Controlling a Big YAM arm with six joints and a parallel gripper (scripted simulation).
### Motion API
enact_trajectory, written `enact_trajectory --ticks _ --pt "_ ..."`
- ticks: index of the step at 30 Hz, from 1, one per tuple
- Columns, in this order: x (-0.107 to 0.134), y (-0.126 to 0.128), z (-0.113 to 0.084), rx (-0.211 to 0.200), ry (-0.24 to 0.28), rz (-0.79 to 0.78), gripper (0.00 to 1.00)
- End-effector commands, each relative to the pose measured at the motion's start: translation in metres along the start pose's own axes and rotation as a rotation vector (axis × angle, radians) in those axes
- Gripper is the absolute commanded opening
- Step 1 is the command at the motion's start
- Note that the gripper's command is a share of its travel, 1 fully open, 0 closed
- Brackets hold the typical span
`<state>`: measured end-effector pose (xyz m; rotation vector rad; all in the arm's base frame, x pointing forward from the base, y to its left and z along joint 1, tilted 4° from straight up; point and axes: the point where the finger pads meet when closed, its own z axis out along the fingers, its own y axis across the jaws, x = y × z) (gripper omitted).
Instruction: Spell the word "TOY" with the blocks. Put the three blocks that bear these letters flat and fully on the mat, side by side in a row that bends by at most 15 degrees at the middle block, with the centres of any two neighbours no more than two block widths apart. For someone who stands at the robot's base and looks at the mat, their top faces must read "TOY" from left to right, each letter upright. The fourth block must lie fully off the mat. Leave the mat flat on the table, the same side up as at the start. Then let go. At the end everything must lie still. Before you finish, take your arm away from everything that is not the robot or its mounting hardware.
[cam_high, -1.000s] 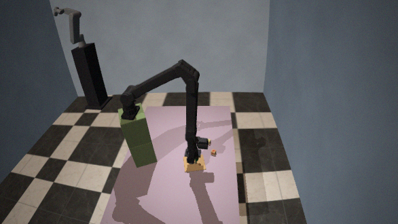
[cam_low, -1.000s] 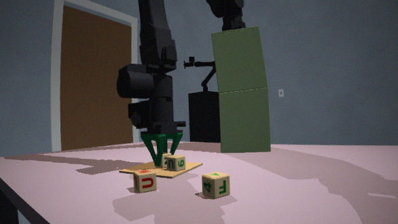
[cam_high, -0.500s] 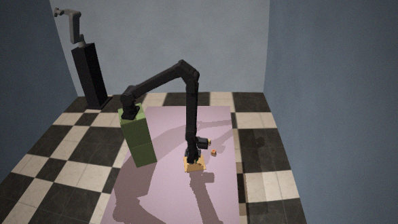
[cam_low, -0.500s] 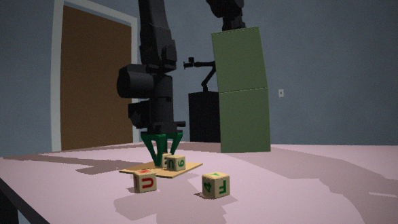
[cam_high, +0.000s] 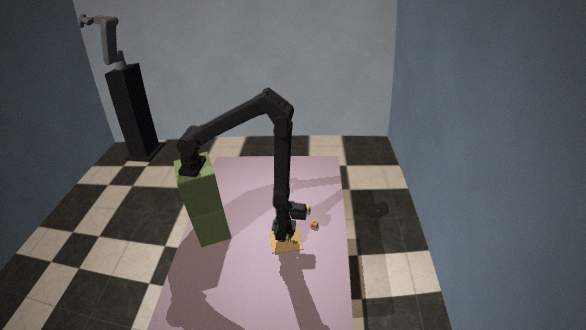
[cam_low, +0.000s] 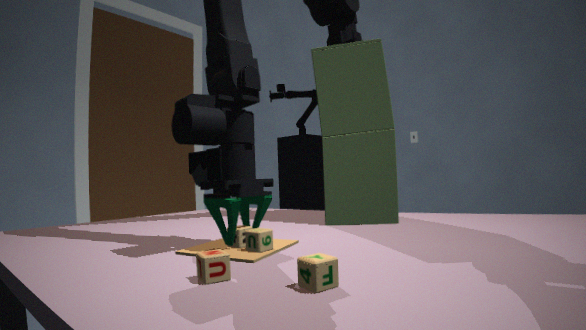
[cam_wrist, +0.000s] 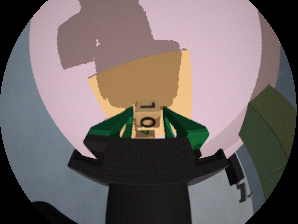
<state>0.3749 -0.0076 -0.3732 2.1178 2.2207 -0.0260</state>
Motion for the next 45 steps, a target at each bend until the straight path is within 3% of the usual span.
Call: enact_trajectory --ticks 1,8,9,29,34,41,42,45 --pt "-0.005 0.0 0.005 -0.005 -0.003 0.003 0.45" --pt "-0.005 0.0 0.005 -0.005 -0.003 0.003 0.45" --pt "-0.005 0.0 0.005 -0.005 -0.003 0.003 0.56" --pt "-0.005 -0.002 0.004 0.001 -0.003 0.003 0.56" --pt "-0.006 0.009 -0.012 -0.019 -0.004 0.004 0.56" --pt "-0.004 0.005 -0.016 -0.008 -0.003 0.003 0.56" --pt "-0.002 -0.013 -0.005 0.028 -0.001 0.001 0.56" --pt "-0.003 0.007 -0.022 -0.01 -0.003 0.003 0.56"
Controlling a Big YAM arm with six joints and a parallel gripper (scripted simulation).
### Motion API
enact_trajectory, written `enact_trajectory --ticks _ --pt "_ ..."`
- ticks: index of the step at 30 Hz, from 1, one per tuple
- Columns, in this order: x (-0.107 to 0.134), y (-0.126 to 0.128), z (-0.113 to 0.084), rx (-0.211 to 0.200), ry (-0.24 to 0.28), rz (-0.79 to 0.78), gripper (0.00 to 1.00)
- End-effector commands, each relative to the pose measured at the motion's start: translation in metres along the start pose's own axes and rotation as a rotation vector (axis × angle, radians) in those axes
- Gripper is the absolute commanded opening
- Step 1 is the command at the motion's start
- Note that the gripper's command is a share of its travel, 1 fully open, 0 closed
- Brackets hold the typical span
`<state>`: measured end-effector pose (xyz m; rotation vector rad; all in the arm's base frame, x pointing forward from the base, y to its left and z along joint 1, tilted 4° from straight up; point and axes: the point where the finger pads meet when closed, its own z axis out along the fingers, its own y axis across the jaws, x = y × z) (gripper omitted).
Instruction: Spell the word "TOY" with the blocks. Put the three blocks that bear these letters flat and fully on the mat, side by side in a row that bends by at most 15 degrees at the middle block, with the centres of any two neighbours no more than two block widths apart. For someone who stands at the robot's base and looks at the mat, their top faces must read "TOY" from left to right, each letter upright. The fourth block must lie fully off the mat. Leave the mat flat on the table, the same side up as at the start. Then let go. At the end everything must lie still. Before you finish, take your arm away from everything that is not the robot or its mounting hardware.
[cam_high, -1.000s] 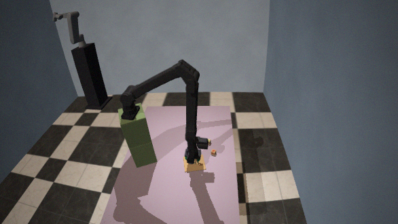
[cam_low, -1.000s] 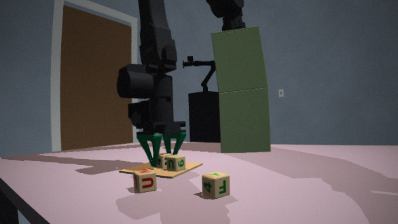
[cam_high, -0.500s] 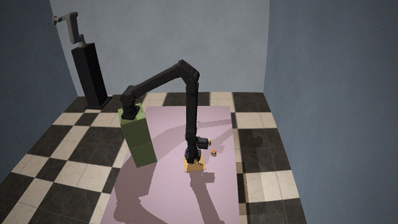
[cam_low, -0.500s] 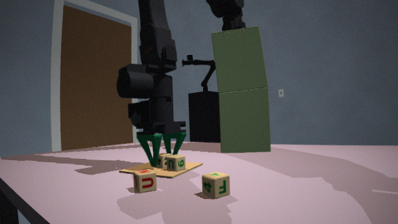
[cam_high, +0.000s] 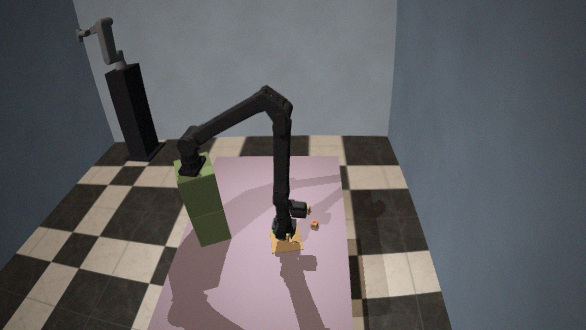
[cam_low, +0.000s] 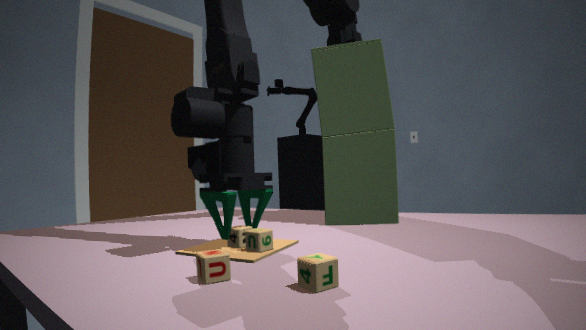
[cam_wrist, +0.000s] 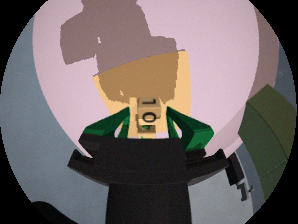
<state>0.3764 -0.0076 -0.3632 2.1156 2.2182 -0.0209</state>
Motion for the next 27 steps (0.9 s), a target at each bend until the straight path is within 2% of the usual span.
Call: enact_trajectory --ticks 1,10,13,14,15,17,22,25,27 --pt "-0.002 0.005 -0.014 -0.006 -0.003 0.003 0.56" --pt "0.001 0.005 -0.028 -0.007 -0.002 0.002 0.56" --pt "0.002 0.001 -0.026 0.001 -0.002 0.001 0.56" --pt "0.004 -0.015 -0.018 0.033 -0.001 -0.002 0.56" --pt "0.004 -0.012 -0.02 0.028 -0.001 -0.002 0.56" --pt "0.003 0.005 -0.035 -0.008 -0.002 -0.001 0.56" --pt "0.003 0.008 -0.04 -0.012 -0.002 -0.002 0.56" --pt "0.004 -0.002 -0.035 0.009 -0.002 -0.003 0.56" --pt "0.004 -0.002 -0.038 0.006 -0.002 -0.003 0.56"
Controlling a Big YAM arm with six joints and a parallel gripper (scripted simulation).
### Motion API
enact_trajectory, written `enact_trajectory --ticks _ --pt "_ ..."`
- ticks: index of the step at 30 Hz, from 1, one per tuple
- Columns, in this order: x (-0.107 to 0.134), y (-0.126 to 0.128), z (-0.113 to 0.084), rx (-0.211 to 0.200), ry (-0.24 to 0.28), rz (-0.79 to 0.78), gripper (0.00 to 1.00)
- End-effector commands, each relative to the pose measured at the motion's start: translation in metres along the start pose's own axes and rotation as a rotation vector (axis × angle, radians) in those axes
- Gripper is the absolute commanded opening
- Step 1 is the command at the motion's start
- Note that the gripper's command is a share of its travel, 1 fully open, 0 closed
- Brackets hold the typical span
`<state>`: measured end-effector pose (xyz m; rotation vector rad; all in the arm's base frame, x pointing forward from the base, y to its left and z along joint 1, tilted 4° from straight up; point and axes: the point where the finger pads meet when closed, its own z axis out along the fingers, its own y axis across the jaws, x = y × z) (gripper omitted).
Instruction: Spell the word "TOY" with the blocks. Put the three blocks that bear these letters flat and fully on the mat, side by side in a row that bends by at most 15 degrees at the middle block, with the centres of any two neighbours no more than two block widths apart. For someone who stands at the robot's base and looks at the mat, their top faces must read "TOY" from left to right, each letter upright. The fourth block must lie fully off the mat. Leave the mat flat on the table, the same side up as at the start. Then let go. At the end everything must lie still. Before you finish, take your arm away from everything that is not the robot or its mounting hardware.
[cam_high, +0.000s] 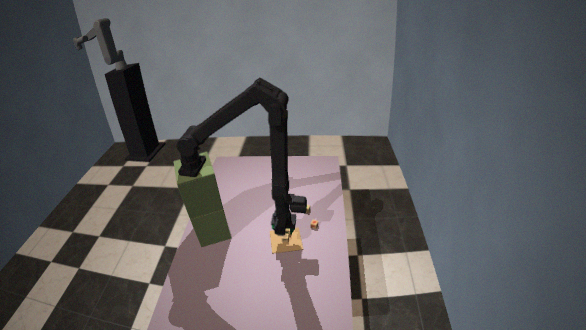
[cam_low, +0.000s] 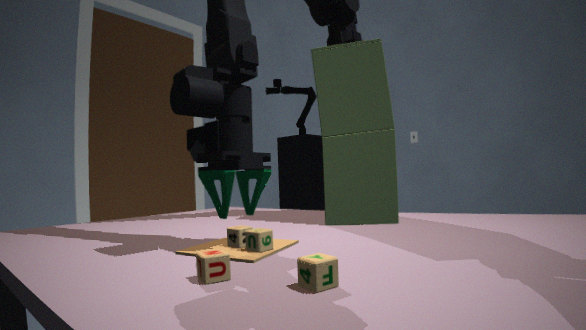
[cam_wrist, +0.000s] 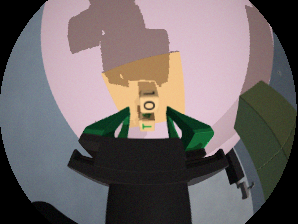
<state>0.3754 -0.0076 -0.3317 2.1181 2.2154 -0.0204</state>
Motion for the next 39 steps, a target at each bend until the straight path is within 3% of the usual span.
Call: enact_trajectory --ticks 1,11,20,21,22,37,38,39 --pt "0.005 0.001 -0.009 0.0 -0.002 -0.005 0.56" --pt "0.006 0.001 -0.007 0.001 -0.002 -0.005 0.56" --pt "0.005 0.005 -0.018 -0.008 -0.002 -0.004 0.56" --pt "0.006 -0.008 -0.011 0.019 -0.002 -0.007 0.56" --pt "0.005 0.005 -0.022 -0.008 -0.002 -0.004 0.56" --pt "0.005 0.005 -0.053 -0.009 -0.002 -0.003 0.56" --pt "0.006 -0.012 -0.042 0.031 -0.002 -0.008 0.56" --pt "0.006 -0.012 -0.043 0.03 -0.002 -0.008 0.56"
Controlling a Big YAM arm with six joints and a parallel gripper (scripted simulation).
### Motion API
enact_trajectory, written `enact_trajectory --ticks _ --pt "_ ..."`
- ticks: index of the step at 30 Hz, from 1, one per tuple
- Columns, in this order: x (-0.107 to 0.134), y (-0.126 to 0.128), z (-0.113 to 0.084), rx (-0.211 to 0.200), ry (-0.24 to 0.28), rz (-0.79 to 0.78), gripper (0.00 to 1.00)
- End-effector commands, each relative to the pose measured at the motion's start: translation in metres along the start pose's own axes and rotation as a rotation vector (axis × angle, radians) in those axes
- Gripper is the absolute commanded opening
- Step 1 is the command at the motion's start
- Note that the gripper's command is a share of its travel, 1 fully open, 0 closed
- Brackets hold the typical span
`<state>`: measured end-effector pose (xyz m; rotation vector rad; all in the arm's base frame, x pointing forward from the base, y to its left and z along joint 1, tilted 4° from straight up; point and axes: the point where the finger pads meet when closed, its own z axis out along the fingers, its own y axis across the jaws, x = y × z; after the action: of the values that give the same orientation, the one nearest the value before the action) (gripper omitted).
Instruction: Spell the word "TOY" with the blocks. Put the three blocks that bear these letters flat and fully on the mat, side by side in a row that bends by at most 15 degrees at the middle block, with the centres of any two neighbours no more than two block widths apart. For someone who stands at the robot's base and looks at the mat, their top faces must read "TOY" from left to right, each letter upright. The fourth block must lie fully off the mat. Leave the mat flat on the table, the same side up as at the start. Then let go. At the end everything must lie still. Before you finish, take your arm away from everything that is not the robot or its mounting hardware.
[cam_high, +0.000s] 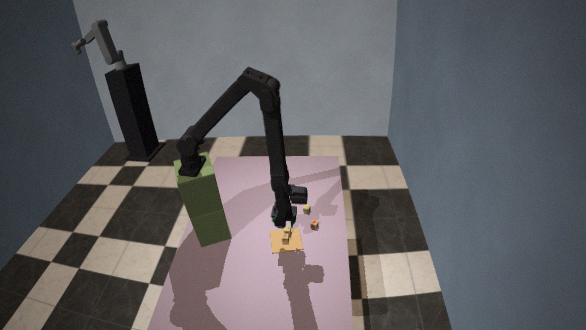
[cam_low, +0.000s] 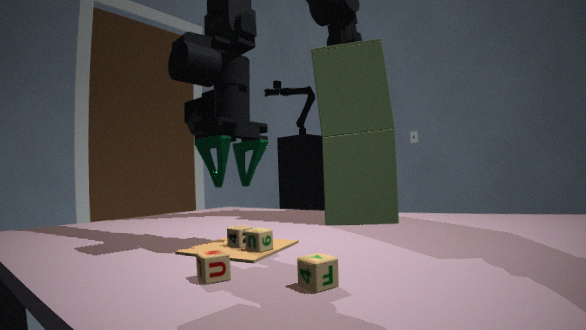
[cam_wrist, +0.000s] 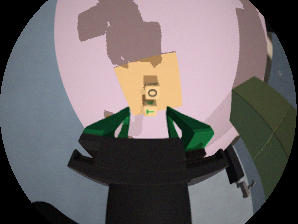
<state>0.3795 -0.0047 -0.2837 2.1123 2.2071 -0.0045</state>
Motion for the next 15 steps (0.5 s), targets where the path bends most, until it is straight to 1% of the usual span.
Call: enact_trajectory --ticks 1,3,5,6,15 --pt "0.0066 -0.0186 0.0043 0.045 -0.002 -0.009 0.56" --pt "0.0066 -0.0186 0.0035 0.045 -0.002 -0.008 0.56" --pt "0.0065 -0.0119 0.0036 0.03 -0.002 -0.008 0.56" --pt "0.0065 -0.0113 0.0034 0.029 -0.002 -0.008 1.0" --pt "0.0065 -0.0108 0.003 0.028 -0.002 -0.008 1.0"
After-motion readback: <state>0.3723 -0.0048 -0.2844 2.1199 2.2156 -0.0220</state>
